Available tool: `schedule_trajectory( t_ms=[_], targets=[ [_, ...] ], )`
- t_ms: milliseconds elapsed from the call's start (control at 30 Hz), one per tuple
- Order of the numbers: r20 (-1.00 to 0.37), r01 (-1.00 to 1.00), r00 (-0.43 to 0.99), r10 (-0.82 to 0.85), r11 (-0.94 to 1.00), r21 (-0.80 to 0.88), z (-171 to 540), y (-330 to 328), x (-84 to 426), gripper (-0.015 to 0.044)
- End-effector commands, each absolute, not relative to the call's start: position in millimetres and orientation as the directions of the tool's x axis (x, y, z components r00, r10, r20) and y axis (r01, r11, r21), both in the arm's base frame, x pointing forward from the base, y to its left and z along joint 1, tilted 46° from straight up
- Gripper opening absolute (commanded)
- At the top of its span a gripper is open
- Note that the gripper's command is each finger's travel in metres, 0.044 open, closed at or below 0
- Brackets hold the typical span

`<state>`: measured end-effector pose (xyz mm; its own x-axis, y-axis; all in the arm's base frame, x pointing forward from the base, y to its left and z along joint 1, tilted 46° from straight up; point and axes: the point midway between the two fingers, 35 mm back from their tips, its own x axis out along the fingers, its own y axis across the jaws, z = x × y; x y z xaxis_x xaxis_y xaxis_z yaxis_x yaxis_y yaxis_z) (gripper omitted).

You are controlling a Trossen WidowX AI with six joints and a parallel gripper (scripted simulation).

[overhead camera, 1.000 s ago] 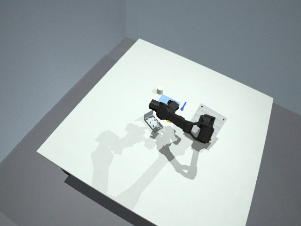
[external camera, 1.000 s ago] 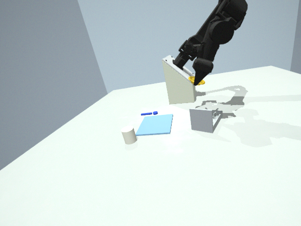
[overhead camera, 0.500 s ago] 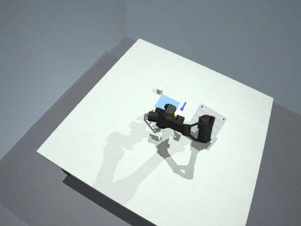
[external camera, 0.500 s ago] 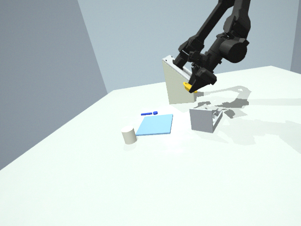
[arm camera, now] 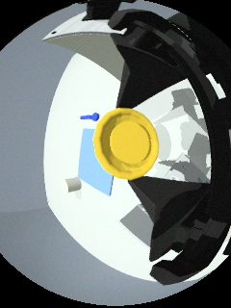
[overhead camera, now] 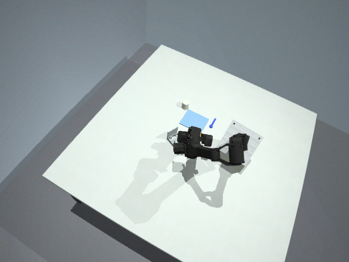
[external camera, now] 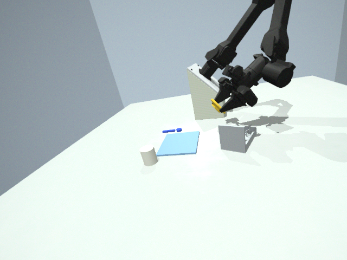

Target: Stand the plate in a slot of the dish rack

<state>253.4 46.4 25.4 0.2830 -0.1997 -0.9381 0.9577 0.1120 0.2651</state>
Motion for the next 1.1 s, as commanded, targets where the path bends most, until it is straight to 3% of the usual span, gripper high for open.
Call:
schedule_trajectory(
  t_ms=[0, 500, 1067],
  targets=[
    [-0.905, 0.939, 0.337, -0.258, 0.161, 0.304, 22.8, 49.6, 255.7, 0.0000],
    [-0.719, 0.813, 0.579, -0.386, 0.342, 0.471, 31.6, 70.5, 262.8, 0.0000],
    [-0.422, 0.587, 0.808, -0.410, 0.497, 0.640, 57.1, 99.8, 253.8, 0.0000]
  ],
)
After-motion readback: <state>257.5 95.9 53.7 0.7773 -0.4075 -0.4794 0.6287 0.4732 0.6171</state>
